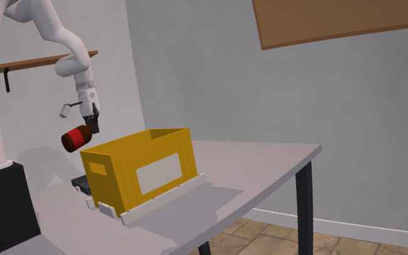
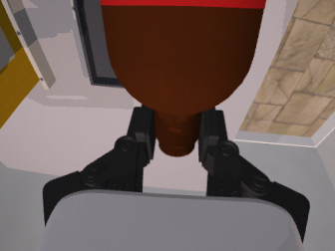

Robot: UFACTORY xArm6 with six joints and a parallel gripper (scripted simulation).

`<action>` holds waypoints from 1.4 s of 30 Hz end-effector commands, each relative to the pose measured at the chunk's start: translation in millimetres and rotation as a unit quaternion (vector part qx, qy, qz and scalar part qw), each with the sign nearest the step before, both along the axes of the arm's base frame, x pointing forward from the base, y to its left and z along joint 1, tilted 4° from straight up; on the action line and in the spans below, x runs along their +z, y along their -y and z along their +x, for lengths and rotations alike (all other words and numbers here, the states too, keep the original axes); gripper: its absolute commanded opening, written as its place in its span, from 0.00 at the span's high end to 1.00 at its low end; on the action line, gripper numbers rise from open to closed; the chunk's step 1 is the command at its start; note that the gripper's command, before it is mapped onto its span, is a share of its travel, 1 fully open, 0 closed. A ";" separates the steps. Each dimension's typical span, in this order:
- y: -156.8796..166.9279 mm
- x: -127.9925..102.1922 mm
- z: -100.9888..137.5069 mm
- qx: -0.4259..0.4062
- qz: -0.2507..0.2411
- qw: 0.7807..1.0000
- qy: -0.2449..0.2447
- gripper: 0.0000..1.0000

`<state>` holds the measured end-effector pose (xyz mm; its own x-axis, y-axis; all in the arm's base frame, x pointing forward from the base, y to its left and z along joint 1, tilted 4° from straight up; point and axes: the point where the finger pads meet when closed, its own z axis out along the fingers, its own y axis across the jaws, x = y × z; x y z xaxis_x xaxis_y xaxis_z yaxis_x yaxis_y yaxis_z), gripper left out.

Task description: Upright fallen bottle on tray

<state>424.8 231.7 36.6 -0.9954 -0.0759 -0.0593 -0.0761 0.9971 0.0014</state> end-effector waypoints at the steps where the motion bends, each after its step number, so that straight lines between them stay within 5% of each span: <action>1: -0.8 1.7 1.4 -0.003 0.001 1.000 0.002 1.00; 21: -0.8 1.7 1.4 -0.025 0.002 1.000 0.002 1.00; 42: -0.8 1.7 1.4 -0.133 0.009 0.991 0.001 1.00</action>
<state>424.8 231.7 36.6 -0.9825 0.1773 -0.0566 0.1766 0.9841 0.0166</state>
